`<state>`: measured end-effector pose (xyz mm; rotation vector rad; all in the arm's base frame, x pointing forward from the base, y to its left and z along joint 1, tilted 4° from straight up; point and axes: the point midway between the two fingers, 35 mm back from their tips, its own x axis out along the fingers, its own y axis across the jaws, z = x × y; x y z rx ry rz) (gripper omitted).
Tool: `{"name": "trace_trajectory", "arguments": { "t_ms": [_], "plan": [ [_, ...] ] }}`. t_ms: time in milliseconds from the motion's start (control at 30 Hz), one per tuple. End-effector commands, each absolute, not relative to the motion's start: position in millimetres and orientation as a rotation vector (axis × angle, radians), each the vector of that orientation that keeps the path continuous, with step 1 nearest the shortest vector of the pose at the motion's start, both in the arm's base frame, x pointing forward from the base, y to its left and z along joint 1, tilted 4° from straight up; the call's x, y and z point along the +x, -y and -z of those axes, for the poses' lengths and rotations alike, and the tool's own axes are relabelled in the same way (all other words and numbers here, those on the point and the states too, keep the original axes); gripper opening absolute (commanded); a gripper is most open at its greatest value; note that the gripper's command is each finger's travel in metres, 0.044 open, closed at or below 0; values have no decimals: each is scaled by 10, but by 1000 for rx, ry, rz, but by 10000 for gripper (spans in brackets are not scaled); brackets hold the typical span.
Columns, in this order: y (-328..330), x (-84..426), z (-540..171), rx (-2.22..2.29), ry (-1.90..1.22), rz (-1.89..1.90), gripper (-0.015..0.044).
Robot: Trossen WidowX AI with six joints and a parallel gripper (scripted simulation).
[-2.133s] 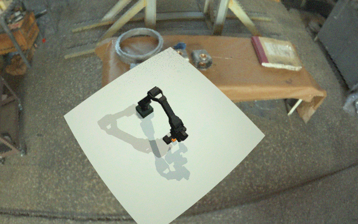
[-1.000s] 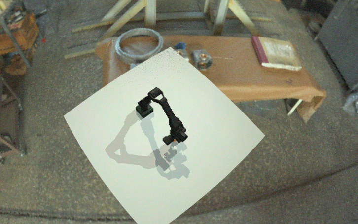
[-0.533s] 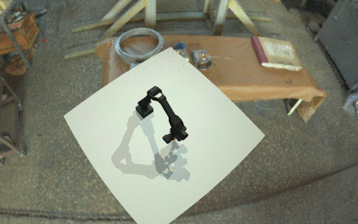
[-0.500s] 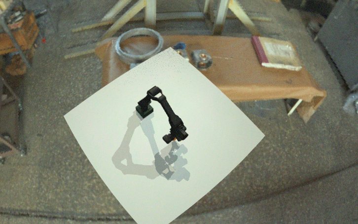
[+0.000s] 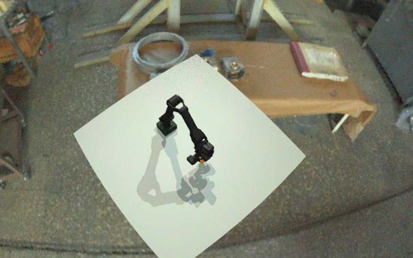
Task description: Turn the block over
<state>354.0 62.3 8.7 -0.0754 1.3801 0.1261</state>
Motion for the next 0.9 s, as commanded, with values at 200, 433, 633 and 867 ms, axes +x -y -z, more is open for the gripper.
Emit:
{"name": "trace_trajectory", "arguments": {
  "t_ms": [200, 433, 633, 867],
  "plan": [
    [-616, 3521, -98, -64, -1219, -124, 0],
    [-611, 3485, -105, -55, -1113, -126, 0],
    [-608, 3468, -111, -52, -1076, -127, 0],
    [-619, 3526, -4, -49, -1011, -128, 0]
  ]
}}
